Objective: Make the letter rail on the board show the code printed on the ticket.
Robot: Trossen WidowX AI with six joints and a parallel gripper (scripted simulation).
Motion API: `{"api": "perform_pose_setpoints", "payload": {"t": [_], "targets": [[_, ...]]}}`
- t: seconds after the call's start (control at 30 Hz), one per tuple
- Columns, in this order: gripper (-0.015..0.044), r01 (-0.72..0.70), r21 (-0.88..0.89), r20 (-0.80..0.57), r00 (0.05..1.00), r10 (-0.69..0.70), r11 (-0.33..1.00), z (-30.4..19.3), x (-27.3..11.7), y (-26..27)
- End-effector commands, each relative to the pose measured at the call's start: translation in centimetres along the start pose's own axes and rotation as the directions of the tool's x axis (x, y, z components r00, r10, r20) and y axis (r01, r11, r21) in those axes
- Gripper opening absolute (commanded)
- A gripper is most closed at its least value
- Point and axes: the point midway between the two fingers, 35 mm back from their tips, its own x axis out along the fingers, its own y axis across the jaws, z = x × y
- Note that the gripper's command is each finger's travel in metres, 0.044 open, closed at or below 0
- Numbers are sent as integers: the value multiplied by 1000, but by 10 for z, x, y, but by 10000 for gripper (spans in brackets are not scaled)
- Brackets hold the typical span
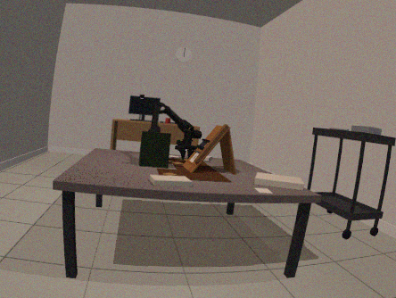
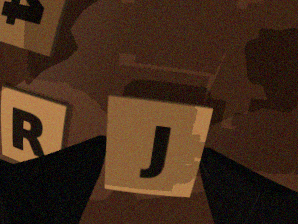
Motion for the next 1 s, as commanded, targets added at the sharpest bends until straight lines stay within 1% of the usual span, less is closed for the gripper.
{"api": "perform_pose_setpoints", "payload": {"t": [0.0,0.53,0.77,0.97], "targets": [[0,3,-3,3,1000,-3,1000,0,-3,0],[0,1,5,-2,1000,-1,1000,-1,-9,1],[0,70,188,-51,997,-61,980,-9,-17,0],[0,147,353,-98,988,-120,924,-17,-25,-1]]}}
